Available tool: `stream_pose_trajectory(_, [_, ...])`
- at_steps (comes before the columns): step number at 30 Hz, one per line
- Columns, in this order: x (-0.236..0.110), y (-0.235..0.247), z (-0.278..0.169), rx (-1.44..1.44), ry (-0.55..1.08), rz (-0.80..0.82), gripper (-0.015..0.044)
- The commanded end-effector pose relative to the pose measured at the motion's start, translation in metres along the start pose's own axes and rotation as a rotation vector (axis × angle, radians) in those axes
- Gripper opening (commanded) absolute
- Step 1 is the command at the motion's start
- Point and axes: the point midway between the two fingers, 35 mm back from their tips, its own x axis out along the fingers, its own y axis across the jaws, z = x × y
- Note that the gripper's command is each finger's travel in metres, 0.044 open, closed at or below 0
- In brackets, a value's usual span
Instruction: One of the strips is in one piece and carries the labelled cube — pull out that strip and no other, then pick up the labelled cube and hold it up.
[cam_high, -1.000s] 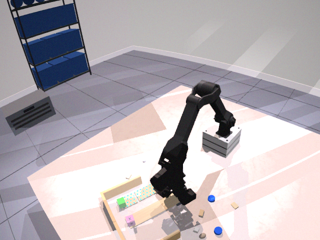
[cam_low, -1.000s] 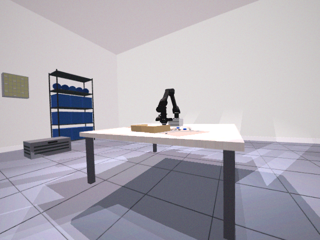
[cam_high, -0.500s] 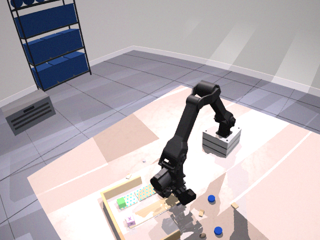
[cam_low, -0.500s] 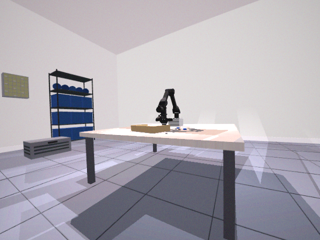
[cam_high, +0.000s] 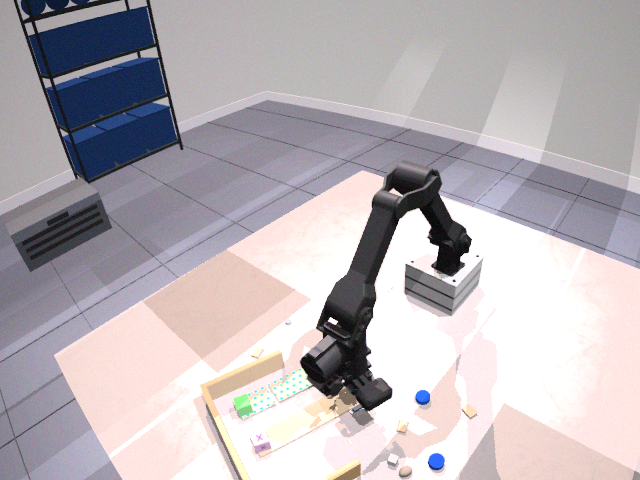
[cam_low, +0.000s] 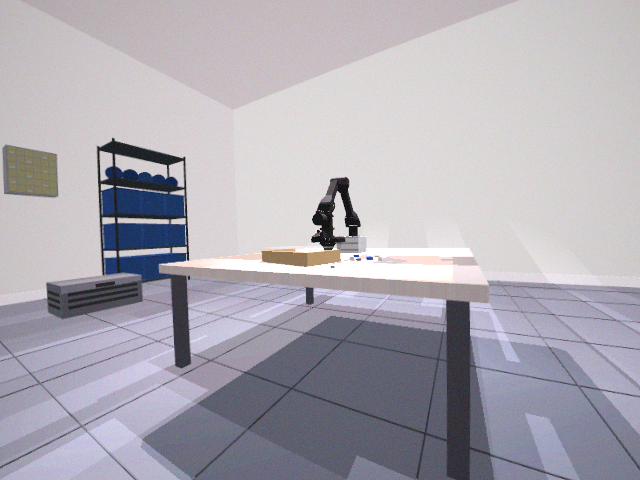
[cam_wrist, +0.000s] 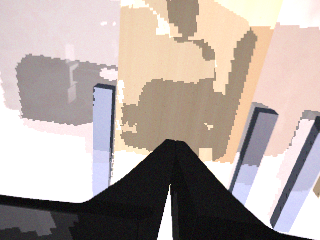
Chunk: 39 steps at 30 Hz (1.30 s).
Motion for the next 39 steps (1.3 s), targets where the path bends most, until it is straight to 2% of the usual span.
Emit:
stream_pose_trajectory(1, [0.0014,-0.0001,0.0002,0.005,-0.001,-0.001,0.0])
stream_pose_trajectory(39, [0.0052,0.0012,0.0042,0.005,-0.002,-0.001,0.0])
